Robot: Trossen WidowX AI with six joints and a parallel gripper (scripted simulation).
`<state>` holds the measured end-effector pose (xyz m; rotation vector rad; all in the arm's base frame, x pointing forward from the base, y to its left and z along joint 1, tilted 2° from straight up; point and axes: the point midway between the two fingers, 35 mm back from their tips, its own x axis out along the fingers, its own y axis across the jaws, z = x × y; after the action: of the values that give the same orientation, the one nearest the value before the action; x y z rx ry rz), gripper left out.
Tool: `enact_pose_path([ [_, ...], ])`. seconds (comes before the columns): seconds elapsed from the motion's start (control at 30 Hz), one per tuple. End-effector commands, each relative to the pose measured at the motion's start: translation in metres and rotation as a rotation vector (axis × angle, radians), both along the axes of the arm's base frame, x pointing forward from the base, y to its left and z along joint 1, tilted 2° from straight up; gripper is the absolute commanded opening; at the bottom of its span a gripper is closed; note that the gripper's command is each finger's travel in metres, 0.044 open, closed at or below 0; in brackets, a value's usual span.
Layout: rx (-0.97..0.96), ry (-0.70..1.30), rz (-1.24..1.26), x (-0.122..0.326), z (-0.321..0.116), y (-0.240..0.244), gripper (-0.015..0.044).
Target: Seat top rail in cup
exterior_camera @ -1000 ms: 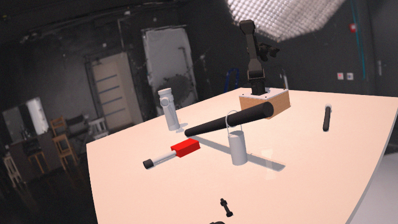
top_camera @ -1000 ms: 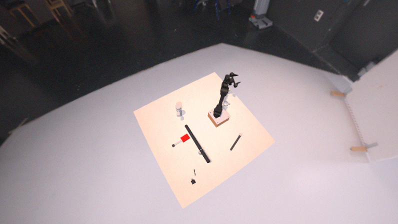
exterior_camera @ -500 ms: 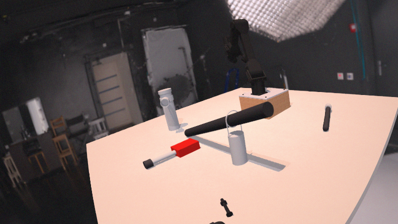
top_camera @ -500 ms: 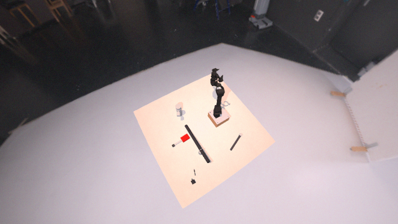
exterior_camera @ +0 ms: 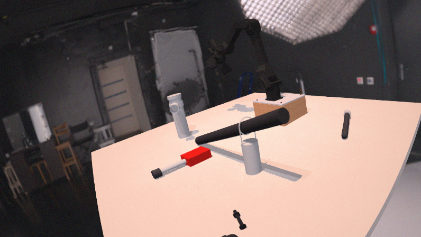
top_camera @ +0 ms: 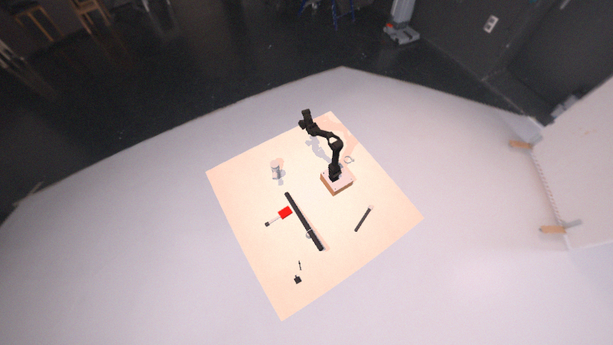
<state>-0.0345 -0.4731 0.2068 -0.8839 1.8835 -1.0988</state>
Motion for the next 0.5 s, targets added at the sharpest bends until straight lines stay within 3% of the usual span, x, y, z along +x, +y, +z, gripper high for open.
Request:
enact_pose_path([
  [0.0,-0.012,-0.185,0.149,0.076,0.000,0.006,0.0440],
  [0.23,0.073,-0.436,0.342,0.185,-0.009,0.039,0.0440],
  [0.47,0.234,-0.673,0.483,0.280,-0.018,0.103,0.0440],
])
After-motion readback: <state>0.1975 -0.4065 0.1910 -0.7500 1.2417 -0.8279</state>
